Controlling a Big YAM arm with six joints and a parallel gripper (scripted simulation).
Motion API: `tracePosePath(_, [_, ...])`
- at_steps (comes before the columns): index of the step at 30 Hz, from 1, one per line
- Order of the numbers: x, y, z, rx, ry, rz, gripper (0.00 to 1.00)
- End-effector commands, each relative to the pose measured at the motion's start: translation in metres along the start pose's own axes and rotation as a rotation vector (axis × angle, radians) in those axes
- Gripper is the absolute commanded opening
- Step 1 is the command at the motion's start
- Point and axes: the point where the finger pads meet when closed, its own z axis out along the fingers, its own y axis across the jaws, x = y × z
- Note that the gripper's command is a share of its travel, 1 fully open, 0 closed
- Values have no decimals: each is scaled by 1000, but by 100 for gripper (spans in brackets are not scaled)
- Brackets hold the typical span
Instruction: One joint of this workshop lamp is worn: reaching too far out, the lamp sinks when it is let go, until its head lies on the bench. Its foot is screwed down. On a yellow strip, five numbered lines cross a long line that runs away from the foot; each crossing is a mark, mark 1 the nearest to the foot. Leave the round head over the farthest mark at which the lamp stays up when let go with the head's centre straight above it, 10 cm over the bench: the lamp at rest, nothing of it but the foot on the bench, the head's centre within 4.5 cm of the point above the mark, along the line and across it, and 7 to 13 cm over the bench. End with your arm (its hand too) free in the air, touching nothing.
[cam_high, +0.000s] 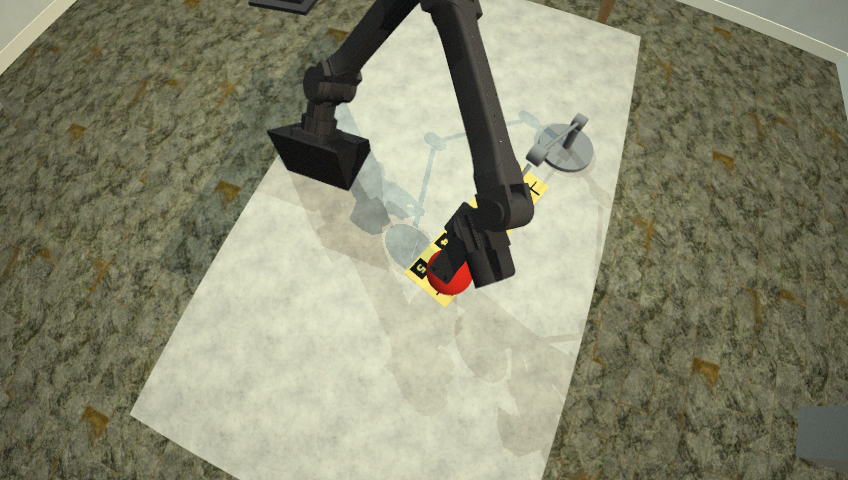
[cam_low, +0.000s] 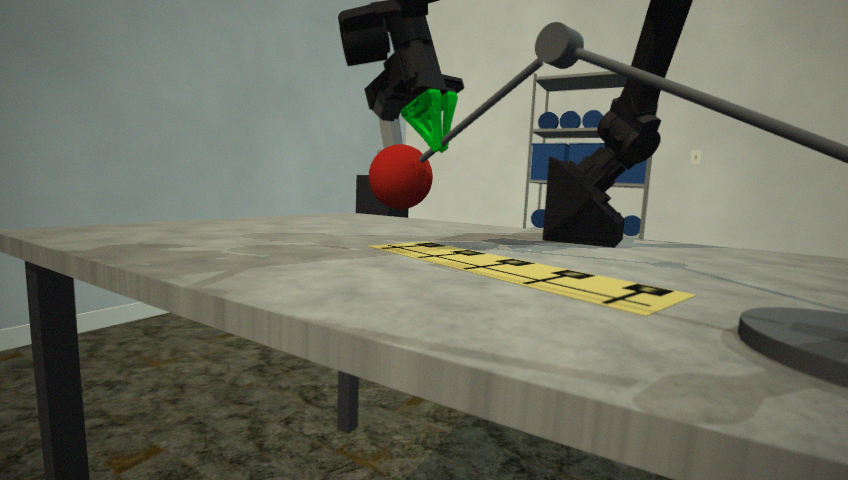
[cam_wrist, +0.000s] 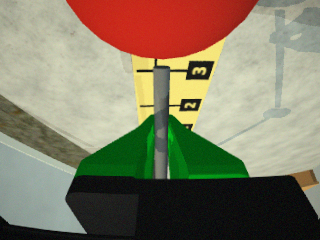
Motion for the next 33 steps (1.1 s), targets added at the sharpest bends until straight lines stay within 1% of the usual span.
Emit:
tracePosePath(1, [-40,8,-26,-67,-23,13,0])
tracePosePath(14, [-49,3,-15,-67,-23,13,0])
tracePosePath(33, [-56,-3,-11,-67,-23,13,0])
